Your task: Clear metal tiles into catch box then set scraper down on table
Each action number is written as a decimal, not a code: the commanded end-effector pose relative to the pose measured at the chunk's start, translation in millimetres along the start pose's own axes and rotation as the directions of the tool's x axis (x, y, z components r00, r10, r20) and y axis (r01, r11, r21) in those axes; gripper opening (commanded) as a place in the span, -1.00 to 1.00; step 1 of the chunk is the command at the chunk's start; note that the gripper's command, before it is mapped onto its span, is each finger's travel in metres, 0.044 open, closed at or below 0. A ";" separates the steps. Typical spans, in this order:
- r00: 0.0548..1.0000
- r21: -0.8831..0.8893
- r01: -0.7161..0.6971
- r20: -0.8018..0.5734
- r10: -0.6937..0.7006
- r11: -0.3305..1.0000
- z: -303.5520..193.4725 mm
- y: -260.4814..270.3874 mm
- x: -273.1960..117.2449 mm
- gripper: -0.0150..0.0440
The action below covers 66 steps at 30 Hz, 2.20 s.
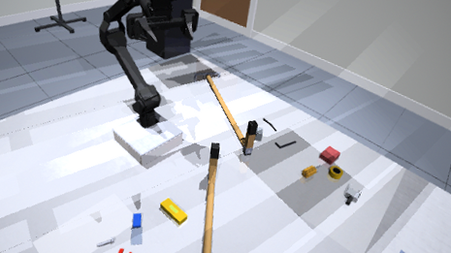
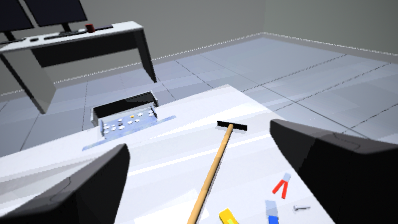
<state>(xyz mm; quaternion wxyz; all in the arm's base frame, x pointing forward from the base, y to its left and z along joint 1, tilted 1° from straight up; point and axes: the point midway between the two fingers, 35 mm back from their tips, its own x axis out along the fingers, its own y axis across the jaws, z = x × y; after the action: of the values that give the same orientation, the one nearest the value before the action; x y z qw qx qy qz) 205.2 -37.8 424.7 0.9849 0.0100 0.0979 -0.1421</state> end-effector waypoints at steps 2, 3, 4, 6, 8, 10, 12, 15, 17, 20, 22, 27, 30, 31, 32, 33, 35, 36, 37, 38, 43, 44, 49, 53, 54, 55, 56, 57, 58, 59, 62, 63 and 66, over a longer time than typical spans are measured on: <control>0.999 -0.002 0.038 -0.020 -0.038 0.999 -8.4 -9.1 6.2 1.00; 0.999 -0.001 0.045 -0.022 -0.045 0.999 -9.6 -10.8 7.1 1.00; 0.998 -0.001 0.052 -0.025 -0.052 0.999 -10.8 -12.5 8.0 1.00; 0.997 0.001 0.065 -0.031 -0.065 0.998 -13.2 -16.0 9.7 1.00; 0.996 0.003 0.079 -0.037 -0.079 0.997 -15.6 -19.5 11.3 1.00; 0.995 0.005 0.092 -0.043 -0.092 0.996 -18.1 -23.0 12.8 1.00; 0.993 0.007 0.106 -0.048 -0.106 0.994 -20.6 -26.7 14.3 1.00; 0.990 0.010 0.126 -0.057 -0.125 0.992 -24.4 -32.2 16.3 1.00; 0.988 0.012 0.140 -0.063 -0.139 0.990 -27.0 -35.9 17.6 1.00; 0.985 0.016 0.160 -0.072 -0.158 0.987 -30.9 -41.6 19.4 1.00; 0.982 0.018 0.173 -0.078 -0.171 0.985 -33.5 -45.4 20.4 1.00; 0.975 0.025 0.206 -0.093 -0.203 0.978 -40.1 -55.1 22.7 1.00; 0.971 0.028 0.221 -0.100 -0.217 0.975 -43.3 -59.7 23.6 1.00; 0.971 0.028 0.222 -0.101 -0.218 0.975 -43.5 -60.1 23.6 1.00; 0.971 0.028 0.222 -0.101 -0.218 0.975 -43.5 -60.1 23.6 1.00; 0.971 0.028 0.222 -0.101 -0.218 0.975 -43.5 -60.1 23.6 1.00; 0.971 0.028 0.222 -0.101 -0.218 0.975 -43.5 -60.1 23.6 1.00; 0.971 0.028 0.222 -0.101 -0.218 0.975 -43.5 -60.1 23.6 1.00; 0.971 0.028 0.222 -0.101 -0.218 0.975 -43.5 -60.1 23.6 1.00; 0.971 0.028 0.222 -0.101 -0.218 0.975 -43.5 -60.1 23.6 1.00; 0.971 0.028 0.222 -0.101 -0.218 0.975 -43.5 -60.1 23.6 1.00; 0.971 0.028 0.222 -0.101 -0.218 0.975 -43.5 -60.1 23.6 1.00; 0.971 0.028 0.222 -0.101 -0.218 0.975 -43.5 -60.1 23.6 1.00; 0.971 0.028 0.222 -0.101 -0.218 0.975 -43.5 -60.1 23.6 1.00; 0.971 0.028 0.222 -0.101 -0.218 0.975 -43.5 -60.1 23.6 1.00; 0.971 0.028 0.222 -0.101 -0.218 0.975 -43.5 -60.1 23.6 1.00; 0.971 0.028 0.222 -0.101 -0.218 0.975 -43.5 -60.1 23.6 1.00; 0.971 0.028 0.222 -0.101 -0.218 0.975 -43.5 -60.1 23.6 1.00; 0.971 0.028 0.222 -0.101 -0.218 0.975 -43.5 -60.1 23.6 1.00; 0.971 0.028 0.222 -0.101 -0.218 0.975 -43.5 -60.1 23.6 1.00; 0.971 0.028 0.221 -0.100 -0.217 0.975 -43.3 -59.7 23.6 1.00; 0.972 0.027 0.218 -0.099 -0.214 0.976 -42.7 -58.7 23.4 1.00; 0.977 0.023 0.198 -0.090 -0.195 0.980 -38.9 -53.0 22.4 1.00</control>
<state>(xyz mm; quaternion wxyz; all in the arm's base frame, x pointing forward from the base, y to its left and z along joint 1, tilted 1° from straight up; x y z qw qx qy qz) 203.0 -97.7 379.0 0.9580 0.0265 0.1419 -0.2478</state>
